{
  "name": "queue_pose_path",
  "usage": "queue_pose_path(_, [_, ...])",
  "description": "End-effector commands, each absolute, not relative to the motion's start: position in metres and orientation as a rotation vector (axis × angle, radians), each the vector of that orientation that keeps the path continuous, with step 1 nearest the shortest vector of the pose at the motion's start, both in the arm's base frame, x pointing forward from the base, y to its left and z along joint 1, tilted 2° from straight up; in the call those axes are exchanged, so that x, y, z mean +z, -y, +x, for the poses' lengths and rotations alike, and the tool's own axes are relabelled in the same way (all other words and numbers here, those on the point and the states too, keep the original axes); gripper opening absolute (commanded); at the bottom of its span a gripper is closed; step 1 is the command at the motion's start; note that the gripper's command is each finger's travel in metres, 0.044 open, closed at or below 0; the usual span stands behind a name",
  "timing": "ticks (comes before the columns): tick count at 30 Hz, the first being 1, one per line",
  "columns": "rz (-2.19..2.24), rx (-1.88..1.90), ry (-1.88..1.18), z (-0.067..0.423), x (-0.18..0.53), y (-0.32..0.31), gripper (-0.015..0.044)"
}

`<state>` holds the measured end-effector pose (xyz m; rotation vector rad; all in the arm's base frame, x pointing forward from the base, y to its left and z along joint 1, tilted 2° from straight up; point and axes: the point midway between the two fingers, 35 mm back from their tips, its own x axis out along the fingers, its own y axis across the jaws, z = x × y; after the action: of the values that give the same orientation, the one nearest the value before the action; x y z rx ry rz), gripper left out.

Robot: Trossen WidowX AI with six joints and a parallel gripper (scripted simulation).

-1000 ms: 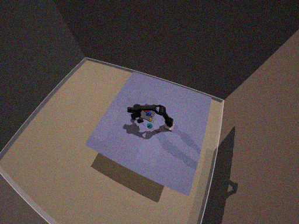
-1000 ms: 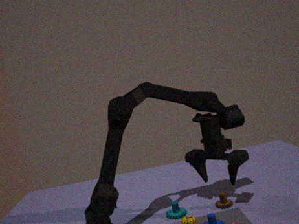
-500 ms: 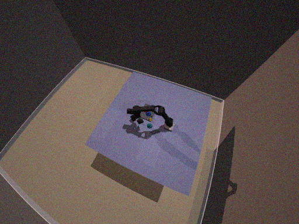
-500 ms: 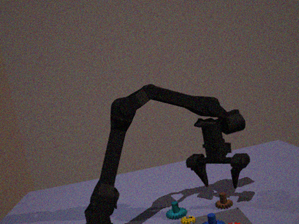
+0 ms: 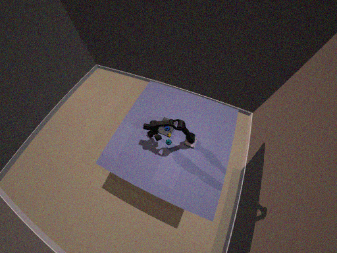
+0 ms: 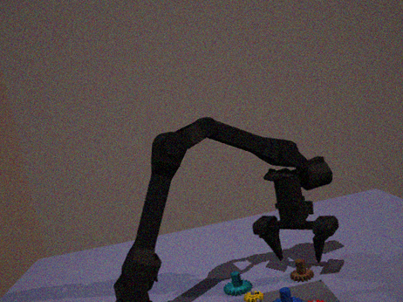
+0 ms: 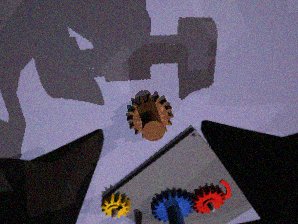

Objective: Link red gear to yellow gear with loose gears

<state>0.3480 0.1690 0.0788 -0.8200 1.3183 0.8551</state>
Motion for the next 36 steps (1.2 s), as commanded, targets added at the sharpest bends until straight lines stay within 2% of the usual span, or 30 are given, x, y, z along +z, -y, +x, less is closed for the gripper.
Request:
queue_pose_path(1, [-0.828,0.856,-1.322,0.3477,0.0707,-0.1682,0.0440])
queue_pose_path(9, [-0.828,0.856,-1.322,0.3479,0.0668,-0.1684,0.0440])
queue_pose_path(23, [-0.828,0.856,-1.322,0.3479,0.0668,-0.1684,0.0072])
queue_pose_path(36, [-0.828,0.856,-1.322,0.3482,0.0681,-0.1685,0.0000])
